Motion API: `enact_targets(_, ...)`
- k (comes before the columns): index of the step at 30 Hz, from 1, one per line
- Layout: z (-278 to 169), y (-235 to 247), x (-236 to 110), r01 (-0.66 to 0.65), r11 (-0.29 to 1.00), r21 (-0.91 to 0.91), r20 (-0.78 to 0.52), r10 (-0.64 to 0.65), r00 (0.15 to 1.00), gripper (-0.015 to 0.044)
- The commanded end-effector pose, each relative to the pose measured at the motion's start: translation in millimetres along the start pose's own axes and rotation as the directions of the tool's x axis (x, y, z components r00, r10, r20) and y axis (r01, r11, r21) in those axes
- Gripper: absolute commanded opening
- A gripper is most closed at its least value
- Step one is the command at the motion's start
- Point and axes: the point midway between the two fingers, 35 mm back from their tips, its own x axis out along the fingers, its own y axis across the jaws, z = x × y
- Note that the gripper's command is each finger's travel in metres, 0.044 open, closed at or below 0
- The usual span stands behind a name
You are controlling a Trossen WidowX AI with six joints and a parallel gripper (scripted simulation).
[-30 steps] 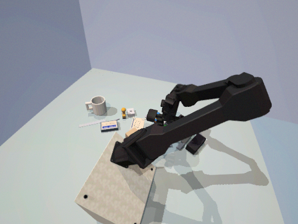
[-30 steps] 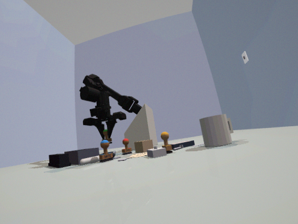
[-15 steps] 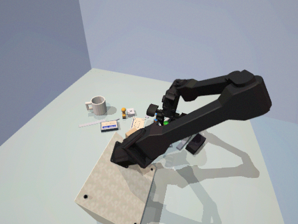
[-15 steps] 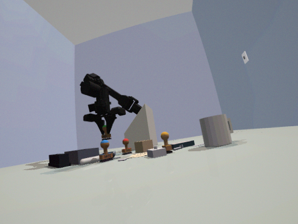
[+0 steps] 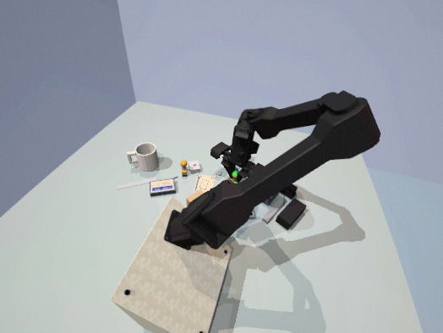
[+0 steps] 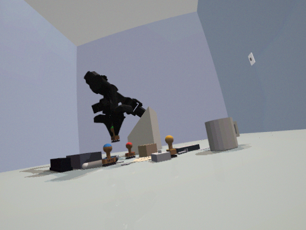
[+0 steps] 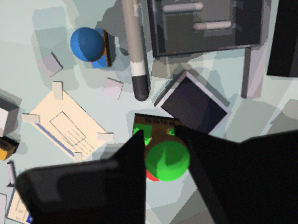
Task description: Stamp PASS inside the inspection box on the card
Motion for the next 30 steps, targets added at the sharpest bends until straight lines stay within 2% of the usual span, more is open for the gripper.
enact_targets(1,-1.1,13.9,1.0,0.002,0.997,0.082,-0.007,-0.001,1.0,0.0)
enact_targets(15,-5.6,62.5,1.3,0.008,0.913,0.408,-0.008,-0.006,1.0,0.0)
enact_targets(30,-20.6,113.9,3.4,0.016,0.708,0.706,-0.002,-0.021,1.0,0.0)
